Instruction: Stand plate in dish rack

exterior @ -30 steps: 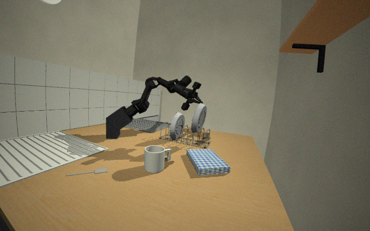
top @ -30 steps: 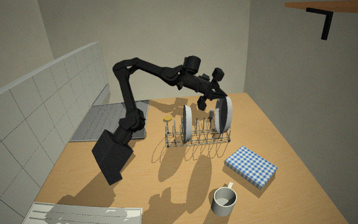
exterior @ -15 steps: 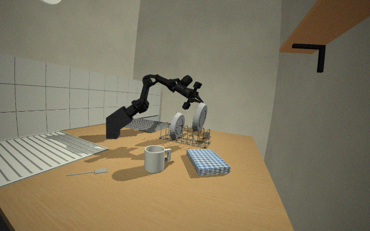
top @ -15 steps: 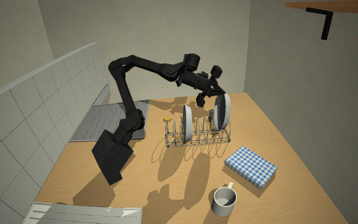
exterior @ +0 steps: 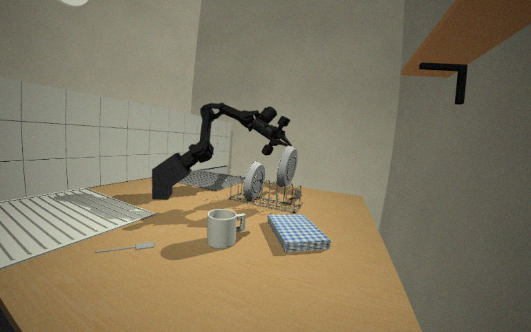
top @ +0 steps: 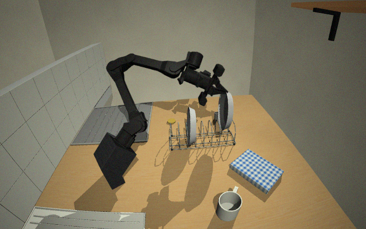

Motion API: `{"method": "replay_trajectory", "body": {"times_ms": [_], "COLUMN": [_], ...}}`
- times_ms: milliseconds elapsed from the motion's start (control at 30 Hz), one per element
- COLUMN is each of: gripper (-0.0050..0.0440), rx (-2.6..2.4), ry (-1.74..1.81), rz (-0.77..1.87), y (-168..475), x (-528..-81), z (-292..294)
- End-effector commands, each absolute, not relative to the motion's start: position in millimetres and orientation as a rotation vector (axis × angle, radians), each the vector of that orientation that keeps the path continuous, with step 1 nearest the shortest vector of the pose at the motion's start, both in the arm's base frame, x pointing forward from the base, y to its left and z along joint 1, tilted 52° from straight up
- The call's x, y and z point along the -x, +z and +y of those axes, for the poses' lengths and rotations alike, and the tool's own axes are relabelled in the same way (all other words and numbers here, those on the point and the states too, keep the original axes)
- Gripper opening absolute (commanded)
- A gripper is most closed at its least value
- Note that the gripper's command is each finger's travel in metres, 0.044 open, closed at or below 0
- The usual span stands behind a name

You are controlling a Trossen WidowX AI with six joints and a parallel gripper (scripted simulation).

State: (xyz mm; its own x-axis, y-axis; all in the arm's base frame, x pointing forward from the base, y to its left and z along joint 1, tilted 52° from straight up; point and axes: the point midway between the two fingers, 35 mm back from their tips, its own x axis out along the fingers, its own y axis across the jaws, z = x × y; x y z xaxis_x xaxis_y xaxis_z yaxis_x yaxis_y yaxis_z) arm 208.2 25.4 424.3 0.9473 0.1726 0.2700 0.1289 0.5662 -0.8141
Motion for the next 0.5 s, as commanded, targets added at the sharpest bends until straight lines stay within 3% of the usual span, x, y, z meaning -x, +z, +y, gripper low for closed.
{"method": "replay_trajectory", "body": {"times_ms": [0, 467], "gripper": [0.0000, 0.0000], "rx": [0.981, 0.992], "ry": [0.007, 0.015], "rz": [-0.356, -0.340], "y": [435.5, 439.7], "x": [-196.3, -182.0], "z": [27.5, 31.3]}}
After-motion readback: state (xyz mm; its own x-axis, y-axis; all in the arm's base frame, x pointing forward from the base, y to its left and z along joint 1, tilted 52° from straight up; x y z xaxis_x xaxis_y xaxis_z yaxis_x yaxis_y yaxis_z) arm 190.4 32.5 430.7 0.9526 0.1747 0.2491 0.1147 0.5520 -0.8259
